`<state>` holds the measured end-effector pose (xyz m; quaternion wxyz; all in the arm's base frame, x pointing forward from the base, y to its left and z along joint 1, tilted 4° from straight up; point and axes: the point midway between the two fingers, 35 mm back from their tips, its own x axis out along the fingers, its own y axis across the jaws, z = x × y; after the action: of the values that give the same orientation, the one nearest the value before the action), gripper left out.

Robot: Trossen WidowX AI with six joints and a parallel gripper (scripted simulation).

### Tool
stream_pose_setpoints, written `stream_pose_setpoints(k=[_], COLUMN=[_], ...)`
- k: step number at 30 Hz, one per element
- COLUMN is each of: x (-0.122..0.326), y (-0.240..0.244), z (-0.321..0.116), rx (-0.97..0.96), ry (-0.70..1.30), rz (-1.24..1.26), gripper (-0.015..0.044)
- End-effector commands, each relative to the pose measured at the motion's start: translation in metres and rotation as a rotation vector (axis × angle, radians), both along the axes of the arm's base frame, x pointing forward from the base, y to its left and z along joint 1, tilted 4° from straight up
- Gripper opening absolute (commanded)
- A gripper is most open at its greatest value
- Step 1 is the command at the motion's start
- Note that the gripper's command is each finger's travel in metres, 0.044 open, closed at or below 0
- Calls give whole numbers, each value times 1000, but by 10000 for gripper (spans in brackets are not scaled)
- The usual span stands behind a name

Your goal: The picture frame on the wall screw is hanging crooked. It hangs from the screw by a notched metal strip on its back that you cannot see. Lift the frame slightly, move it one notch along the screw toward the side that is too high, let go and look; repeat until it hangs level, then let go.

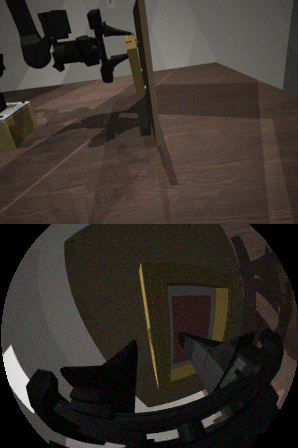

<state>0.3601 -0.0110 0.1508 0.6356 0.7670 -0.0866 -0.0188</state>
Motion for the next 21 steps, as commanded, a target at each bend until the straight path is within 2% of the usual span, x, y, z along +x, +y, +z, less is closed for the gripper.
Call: stream_pose_setpoints(k=[1, 6, 14, 16, 21], x=[0, 0, 0, 0, 0], y=[1, 1, 1, 1, 1], z=[0, 0, 0, 0, 0], rx=[4, 4, 4, 4, 3], ry=[-1, -1, -1, -1, -1], rz=[4, 4, 4, 4, 4], gripper=[234, 102, 49, 0, 0])
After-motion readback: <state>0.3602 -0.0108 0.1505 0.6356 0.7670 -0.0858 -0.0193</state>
